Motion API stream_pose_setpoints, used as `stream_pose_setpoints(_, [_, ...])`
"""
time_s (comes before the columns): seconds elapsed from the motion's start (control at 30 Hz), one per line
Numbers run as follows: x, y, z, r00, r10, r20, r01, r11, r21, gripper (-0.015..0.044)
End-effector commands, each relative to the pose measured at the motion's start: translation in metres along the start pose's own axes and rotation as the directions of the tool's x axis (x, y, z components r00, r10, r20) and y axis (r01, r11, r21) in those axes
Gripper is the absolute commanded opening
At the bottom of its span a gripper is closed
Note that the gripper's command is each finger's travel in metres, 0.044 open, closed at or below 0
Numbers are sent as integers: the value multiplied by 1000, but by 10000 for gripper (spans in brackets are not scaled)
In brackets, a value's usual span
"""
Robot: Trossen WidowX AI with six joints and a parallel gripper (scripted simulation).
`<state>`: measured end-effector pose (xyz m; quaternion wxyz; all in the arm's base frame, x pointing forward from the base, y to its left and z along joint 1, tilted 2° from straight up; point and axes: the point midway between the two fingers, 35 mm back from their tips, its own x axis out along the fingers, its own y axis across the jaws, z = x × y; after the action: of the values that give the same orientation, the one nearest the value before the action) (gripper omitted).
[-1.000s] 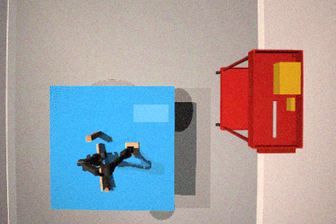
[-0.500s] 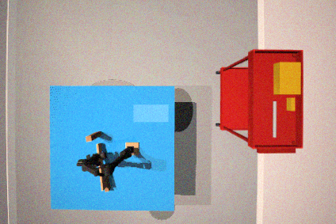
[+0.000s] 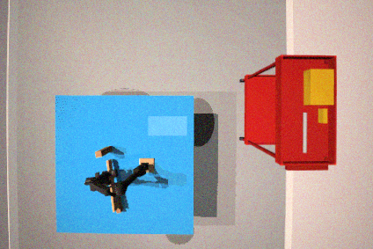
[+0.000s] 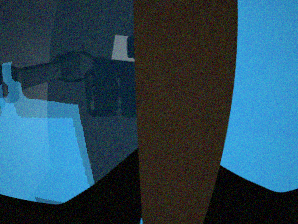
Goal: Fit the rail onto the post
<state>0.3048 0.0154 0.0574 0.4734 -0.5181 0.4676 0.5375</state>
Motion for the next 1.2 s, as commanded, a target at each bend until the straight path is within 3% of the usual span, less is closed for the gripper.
stream_pose_setpoints(0.0, [-7, -3, 1, 1000, -15, 7, 15, 1000, -2, 0])
stream_pose_setpoints(1.17, [-24, -4, 1, 1000, -15, 7, 15, 1000, -2, 0])
